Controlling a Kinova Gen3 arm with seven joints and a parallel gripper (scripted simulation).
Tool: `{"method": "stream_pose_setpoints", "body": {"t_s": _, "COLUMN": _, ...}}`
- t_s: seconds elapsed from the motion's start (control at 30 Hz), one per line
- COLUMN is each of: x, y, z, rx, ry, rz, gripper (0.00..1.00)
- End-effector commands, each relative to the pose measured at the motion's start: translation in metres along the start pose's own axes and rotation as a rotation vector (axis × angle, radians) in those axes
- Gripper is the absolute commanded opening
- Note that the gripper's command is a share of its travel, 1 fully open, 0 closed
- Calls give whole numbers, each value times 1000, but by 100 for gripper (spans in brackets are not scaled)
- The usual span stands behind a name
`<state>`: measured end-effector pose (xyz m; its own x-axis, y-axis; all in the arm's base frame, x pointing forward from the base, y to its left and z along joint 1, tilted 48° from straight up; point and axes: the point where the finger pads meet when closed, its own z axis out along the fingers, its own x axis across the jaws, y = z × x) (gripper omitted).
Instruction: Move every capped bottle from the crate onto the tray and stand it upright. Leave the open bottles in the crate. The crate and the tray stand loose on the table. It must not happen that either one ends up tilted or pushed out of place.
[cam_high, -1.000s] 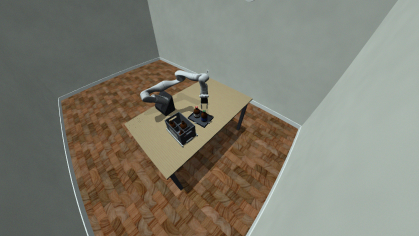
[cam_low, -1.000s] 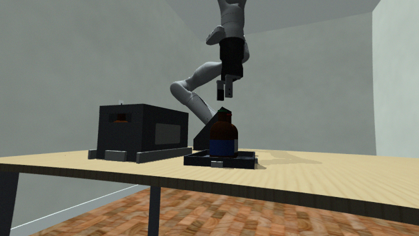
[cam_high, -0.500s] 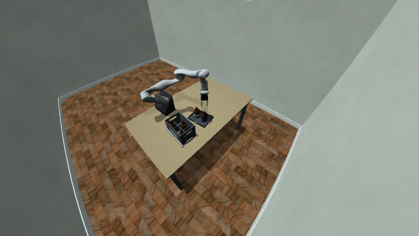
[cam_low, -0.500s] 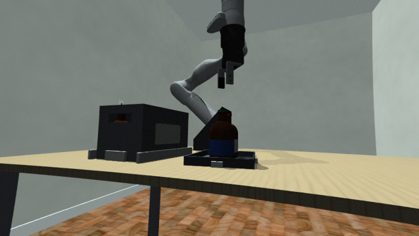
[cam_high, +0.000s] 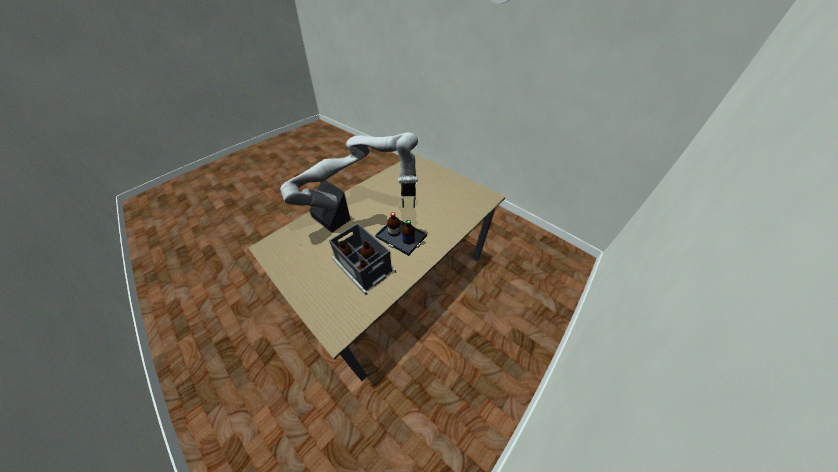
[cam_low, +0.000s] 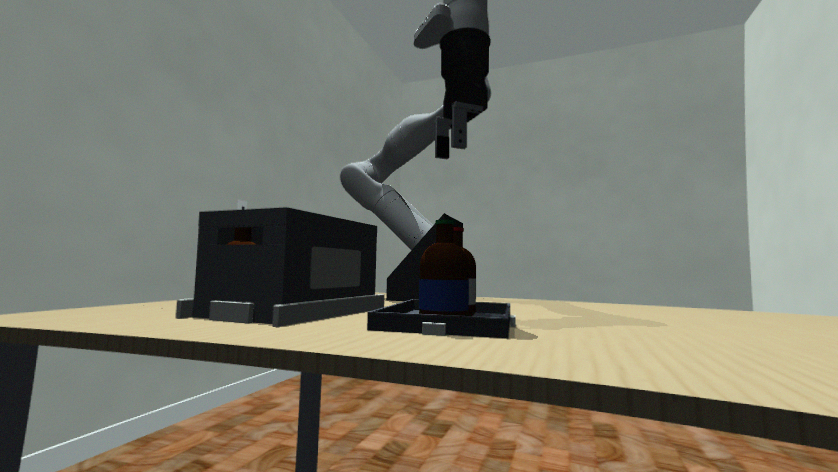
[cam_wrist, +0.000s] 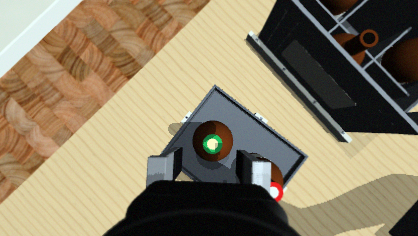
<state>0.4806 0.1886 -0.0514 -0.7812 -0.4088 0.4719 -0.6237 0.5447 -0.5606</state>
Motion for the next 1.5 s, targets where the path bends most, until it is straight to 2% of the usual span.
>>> {"method": "stream_pose_setpoints", "body": {"t_s": 0.0, "x": 0, "y": -1, "z": -2, "rx": 0, "ry": 0, "rz": 2, "gripper": 100}}
{"method": "stream_pose_setpoints", "body": {"t_s": 0.43, "x": 4, "y": -5, "z": -8, "rx": 1, "ry": 7, "rz": 14, "gripper": 100}}
{"method": "stream_pose_setpoints", "body": {"t_s": 0.53, "x": 0, "y": -1, "z": -6, "rx": -2, "ry": -4, "rz": 0, "gripper": 100}}
{"method": "stream_pose_setpoints", "body": {"t_s": 1.47, "x": 0, "y": -2, "z": -6, "rx": -2, "ry": -4, "rz": 0, "gripper": 100}}
